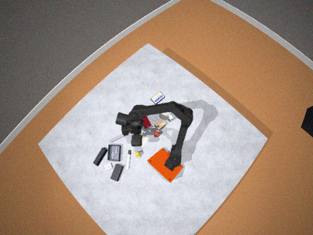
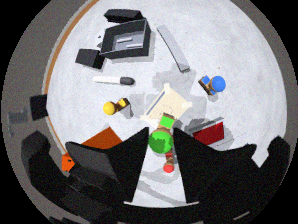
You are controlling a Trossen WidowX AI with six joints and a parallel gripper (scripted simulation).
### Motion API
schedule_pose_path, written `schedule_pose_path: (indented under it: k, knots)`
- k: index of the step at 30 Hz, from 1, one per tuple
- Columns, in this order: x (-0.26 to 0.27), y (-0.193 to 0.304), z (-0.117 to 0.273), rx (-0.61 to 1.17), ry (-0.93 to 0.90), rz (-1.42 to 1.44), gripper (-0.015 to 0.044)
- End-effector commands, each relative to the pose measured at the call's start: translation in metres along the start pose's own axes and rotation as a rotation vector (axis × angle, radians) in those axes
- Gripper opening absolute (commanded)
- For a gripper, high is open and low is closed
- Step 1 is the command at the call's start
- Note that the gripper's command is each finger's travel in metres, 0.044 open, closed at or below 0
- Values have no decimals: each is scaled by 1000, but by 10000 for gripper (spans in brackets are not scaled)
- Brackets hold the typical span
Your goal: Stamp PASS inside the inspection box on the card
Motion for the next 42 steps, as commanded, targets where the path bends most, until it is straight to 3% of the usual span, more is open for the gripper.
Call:
schedule_pose_path:
  k: [1,42]
  knots:
    - [1,1,-4,3,-3,8,0]
    - [-4,2,-31,-3,-3,9,0]
Point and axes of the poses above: the point midway between the two fingers, 35 mm back from their tips, its own z axis back along the fingers, its own x axis across the jaws, y = z × x, the point moved 3 cm from there along z, back along the fingers, and after that the axes turned 4 degrees about -z, right-handed, at the moved point
